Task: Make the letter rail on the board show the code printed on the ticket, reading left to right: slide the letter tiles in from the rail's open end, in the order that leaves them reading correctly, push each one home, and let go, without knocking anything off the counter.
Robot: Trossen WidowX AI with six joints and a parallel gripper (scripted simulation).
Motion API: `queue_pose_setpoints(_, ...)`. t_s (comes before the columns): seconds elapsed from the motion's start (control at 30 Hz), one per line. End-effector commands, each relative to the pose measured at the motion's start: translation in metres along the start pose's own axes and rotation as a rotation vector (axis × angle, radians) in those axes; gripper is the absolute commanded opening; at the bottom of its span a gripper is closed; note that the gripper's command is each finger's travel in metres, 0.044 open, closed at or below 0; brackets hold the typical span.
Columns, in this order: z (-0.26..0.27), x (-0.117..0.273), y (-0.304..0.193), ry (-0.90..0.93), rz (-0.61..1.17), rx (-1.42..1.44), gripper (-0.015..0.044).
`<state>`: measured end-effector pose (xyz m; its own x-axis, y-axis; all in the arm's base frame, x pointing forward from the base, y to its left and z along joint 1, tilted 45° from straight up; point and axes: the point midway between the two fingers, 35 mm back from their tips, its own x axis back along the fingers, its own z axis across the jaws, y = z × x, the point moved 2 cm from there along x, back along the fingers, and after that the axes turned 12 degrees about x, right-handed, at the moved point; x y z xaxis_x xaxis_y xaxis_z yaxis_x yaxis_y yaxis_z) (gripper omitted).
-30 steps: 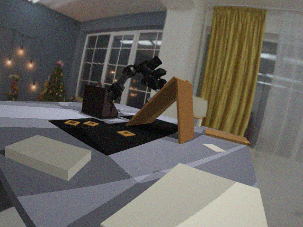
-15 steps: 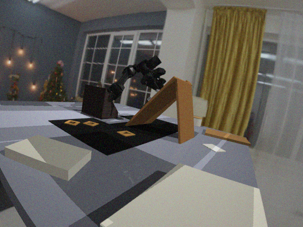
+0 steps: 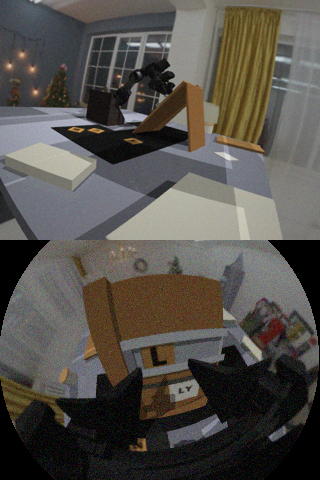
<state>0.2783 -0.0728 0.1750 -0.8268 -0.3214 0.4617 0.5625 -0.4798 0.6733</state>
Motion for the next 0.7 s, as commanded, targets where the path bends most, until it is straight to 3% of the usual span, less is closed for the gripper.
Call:
queue_pose_setpoints(0.0, 0.0024, 0.002, 0.0008, 0.004, -0.003, 0.009, 0.0295)
queue_pose_setpoints(0.63, 0.0059, 0.0049, 0.0021, 0.004, -0.003, 0.009, 0.0295)
queue_pose_setpoints(0.67, 0.0037, 0.0035, 0.0014, 0.0, 0.0, 0.001, 0.0269)
